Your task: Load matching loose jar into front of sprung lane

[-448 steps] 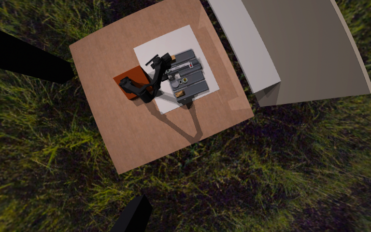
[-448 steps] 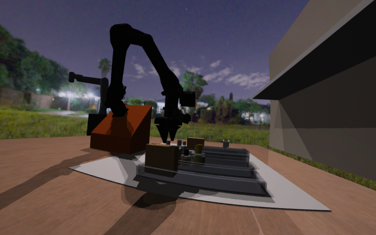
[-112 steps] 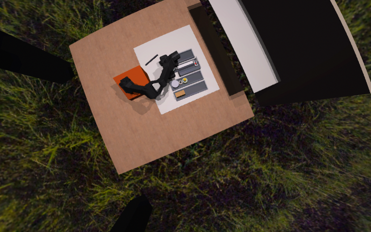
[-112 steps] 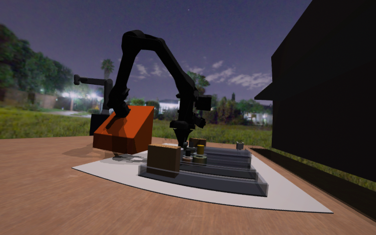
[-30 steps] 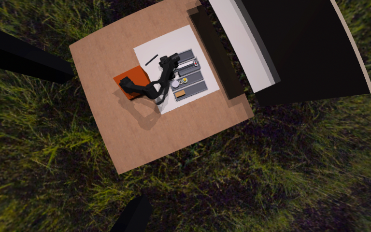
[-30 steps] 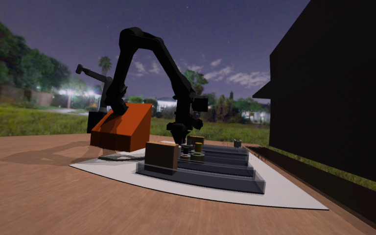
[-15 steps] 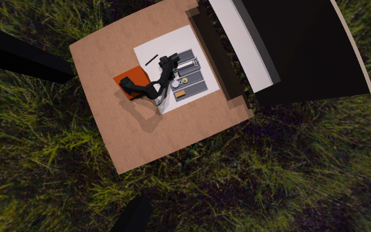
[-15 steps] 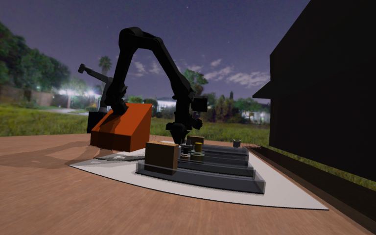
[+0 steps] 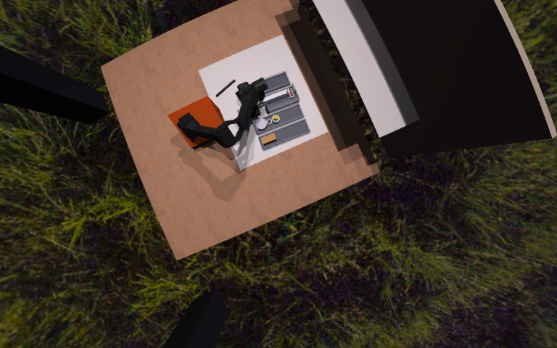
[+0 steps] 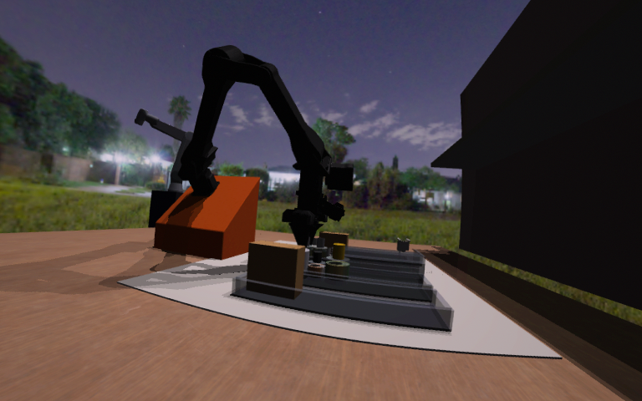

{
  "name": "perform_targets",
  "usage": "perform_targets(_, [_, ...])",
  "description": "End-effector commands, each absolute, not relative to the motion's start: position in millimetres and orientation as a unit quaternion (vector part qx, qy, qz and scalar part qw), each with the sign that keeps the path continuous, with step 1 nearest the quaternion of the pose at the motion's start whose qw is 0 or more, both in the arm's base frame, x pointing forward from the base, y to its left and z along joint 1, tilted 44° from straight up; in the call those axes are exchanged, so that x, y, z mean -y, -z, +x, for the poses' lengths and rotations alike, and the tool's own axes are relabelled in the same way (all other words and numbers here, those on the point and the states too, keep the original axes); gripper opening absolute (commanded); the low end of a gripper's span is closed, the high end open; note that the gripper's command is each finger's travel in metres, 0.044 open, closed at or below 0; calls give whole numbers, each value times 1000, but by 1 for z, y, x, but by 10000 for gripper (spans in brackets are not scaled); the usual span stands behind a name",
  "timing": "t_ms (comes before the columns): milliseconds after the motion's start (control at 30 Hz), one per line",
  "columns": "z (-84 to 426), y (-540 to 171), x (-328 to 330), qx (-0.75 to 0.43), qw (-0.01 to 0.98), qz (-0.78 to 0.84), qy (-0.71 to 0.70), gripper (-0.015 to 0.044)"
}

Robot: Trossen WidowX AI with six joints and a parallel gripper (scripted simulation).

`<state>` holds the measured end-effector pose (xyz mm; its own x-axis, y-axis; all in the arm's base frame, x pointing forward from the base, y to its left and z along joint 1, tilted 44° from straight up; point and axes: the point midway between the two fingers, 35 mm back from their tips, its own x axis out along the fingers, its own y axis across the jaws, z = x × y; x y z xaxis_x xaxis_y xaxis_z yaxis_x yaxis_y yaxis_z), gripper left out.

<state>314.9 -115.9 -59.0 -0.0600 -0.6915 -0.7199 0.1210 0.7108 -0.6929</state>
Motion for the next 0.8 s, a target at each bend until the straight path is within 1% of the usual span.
perform_targets(0, [316, 58, 117, -653, 653, -217, 316, 0])
perform_targets(533, [313, 59, 116, -653, 653, -217, 316, 0])
perform_targets(767, [314, 59, 116, -653, 653, -217, 316, 184])
